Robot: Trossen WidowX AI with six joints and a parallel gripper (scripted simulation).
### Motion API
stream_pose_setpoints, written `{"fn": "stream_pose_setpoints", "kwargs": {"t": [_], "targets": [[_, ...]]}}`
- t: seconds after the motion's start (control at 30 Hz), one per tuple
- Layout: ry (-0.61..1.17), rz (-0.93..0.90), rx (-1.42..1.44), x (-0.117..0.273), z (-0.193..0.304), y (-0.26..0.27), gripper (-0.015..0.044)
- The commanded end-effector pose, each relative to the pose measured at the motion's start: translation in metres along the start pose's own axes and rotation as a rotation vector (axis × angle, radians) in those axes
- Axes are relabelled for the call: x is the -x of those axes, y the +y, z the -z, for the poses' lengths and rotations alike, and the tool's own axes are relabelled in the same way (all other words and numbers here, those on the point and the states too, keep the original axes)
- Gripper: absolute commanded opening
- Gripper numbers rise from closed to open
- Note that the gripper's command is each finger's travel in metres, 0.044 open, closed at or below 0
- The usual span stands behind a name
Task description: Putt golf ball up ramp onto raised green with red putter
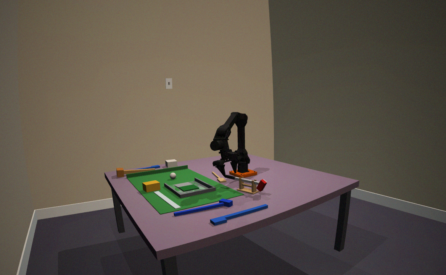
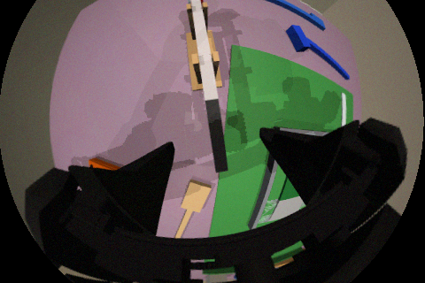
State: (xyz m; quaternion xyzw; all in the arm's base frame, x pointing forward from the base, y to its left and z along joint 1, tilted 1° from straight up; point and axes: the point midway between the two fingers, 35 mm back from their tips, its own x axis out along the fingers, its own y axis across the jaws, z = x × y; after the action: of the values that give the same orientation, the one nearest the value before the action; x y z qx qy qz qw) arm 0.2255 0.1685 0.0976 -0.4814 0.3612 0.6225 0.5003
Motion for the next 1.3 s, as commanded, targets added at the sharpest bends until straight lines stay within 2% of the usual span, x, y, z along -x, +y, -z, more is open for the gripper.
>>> {"fn": "stream_pose_setpoints", "kwargs": {"t": [0.0,0.13,0.87,1.27], "targets": [[0.005,0.001,0.005,-0.008,0.003,0.0,0.044],[0.005,0.001,0.005,-0.023,0.007,0.0,0.044],[0.005,0.001,0.005,-0.046,0.013,0.0,0.044],[-0.001,0.003,0.001,-0.043,0.012,-0.001,0.0125]]}}
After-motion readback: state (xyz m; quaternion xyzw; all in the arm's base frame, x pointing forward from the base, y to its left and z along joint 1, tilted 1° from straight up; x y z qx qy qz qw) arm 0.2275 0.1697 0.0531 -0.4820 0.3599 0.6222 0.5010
